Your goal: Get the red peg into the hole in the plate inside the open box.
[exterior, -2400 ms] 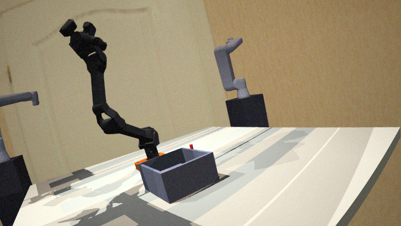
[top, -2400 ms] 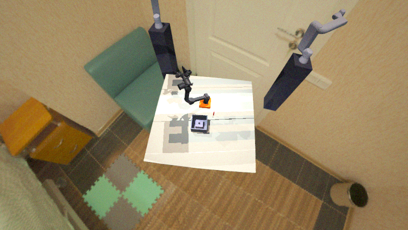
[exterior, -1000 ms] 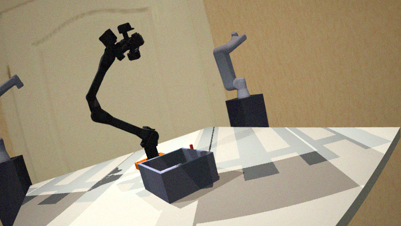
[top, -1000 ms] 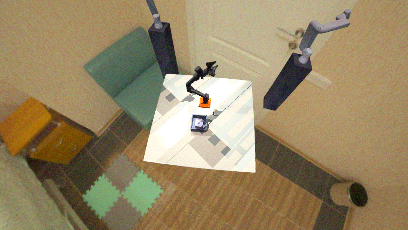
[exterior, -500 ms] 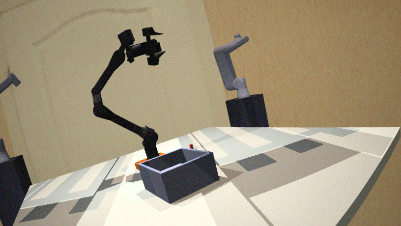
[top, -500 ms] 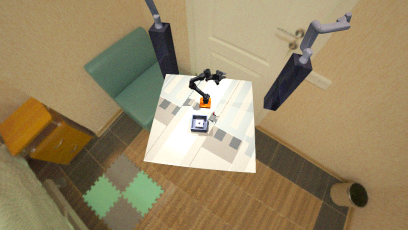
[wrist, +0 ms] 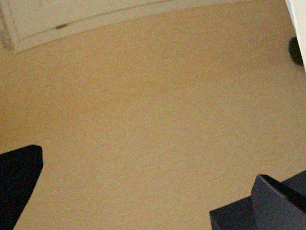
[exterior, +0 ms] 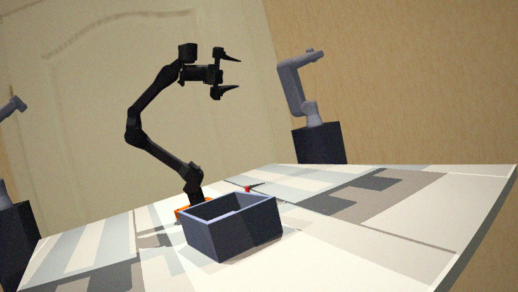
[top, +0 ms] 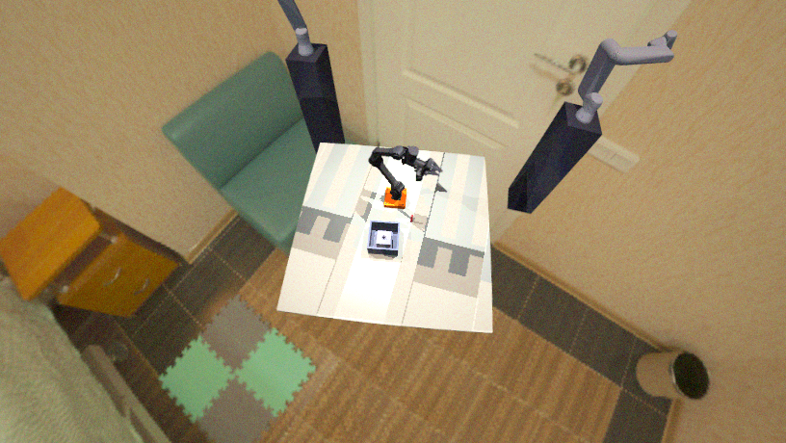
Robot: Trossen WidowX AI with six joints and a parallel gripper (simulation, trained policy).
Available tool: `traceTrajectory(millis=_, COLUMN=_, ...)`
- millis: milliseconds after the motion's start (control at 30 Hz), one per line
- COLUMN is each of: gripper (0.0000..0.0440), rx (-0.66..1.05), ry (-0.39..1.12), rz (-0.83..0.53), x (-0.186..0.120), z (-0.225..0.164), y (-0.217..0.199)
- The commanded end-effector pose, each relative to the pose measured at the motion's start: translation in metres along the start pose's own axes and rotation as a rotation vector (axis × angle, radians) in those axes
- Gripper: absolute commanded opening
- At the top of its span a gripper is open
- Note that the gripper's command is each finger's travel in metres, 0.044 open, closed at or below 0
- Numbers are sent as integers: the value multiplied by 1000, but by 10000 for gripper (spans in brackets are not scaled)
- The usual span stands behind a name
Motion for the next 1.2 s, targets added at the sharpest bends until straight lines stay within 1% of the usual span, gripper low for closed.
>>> traceTrajectory(millis=0, gripper=440, rx=12, ry=-67, rz=-82, x=12, z=13, y=-14)
traceTrajectory(millis=300, gripper=440, rx=52, ry=-235, rz=-341, x=32, z=52, y=-61)
traceTrajectory(millis=567, gripper=440, rx=99, ry=-325, rz=-599, x=41, z=81, y=-109)
traceTrajectory(millis=900, gripper=440, rx=171, ry=-346, rz=-927, x=46, z=106, y=-170)
traceTrajectory(millis=1167, gripper=440, rx=218, ry=-324, rz=-1115, x=54, z=117, y=-209)
Point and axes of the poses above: the point midway between the two fingers, 35 mm back from their tips, its own x axis out along the fingers, its own y axis across the jaws, z = x × y, the point moved 8 cm from there along -x, back along the fingers, and after that the axes turned 15 degrees about -x, right-handed, at the moved point
